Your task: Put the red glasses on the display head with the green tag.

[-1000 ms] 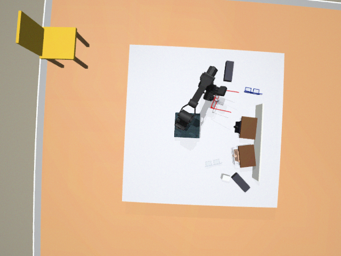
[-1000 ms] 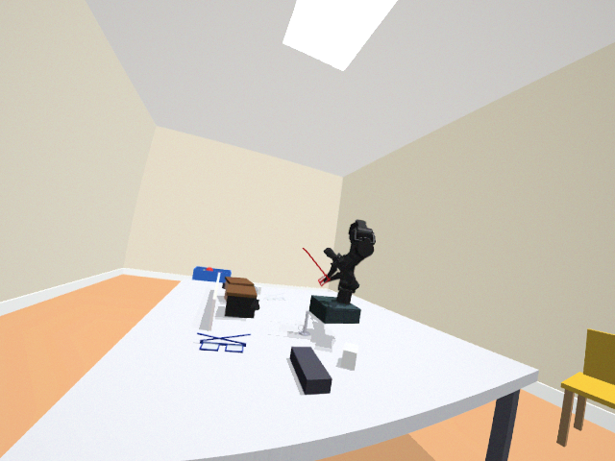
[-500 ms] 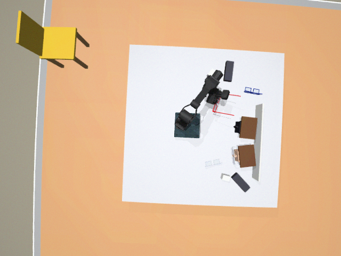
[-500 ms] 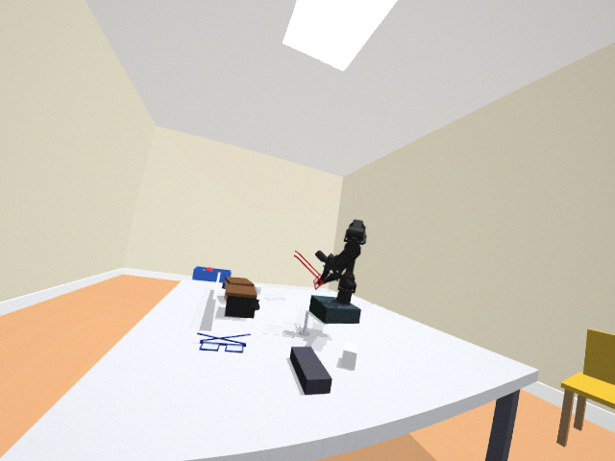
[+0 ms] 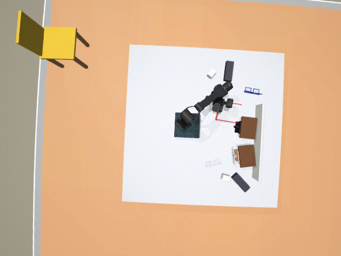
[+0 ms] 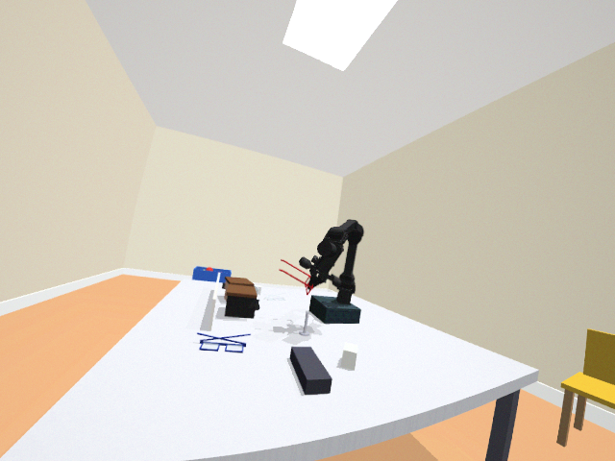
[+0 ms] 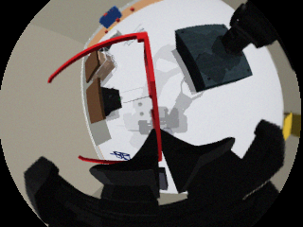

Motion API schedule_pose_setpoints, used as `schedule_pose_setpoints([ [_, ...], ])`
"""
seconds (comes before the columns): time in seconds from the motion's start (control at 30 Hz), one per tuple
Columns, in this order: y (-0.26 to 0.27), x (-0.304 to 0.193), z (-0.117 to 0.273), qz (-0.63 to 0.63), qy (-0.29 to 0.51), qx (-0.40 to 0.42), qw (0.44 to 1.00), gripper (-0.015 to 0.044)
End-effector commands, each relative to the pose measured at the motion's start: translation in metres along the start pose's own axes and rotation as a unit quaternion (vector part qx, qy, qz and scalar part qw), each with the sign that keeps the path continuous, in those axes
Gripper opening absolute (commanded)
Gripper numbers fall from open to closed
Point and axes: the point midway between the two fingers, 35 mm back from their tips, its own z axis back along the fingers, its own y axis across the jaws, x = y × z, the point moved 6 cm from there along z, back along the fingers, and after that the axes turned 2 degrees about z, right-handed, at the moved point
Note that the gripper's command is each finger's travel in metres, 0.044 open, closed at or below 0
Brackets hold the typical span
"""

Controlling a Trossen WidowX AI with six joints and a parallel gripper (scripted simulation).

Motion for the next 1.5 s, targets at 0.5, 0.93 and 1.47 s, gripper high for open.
schedule_pose_setpoints([
  [0.5, 0.026, 0.058, -0.047, 0.054, 0.054, -0.133, 0.988, 0.0],
  [0.93, 0.034, 0.098, -0.069, 0.072, 0.127, -0.18, 0.973, 0.0],
  [1.47, 0.027, 0.092, -0.084, 0.072, 0.128, -0.18, 0.973, 0.0],
])
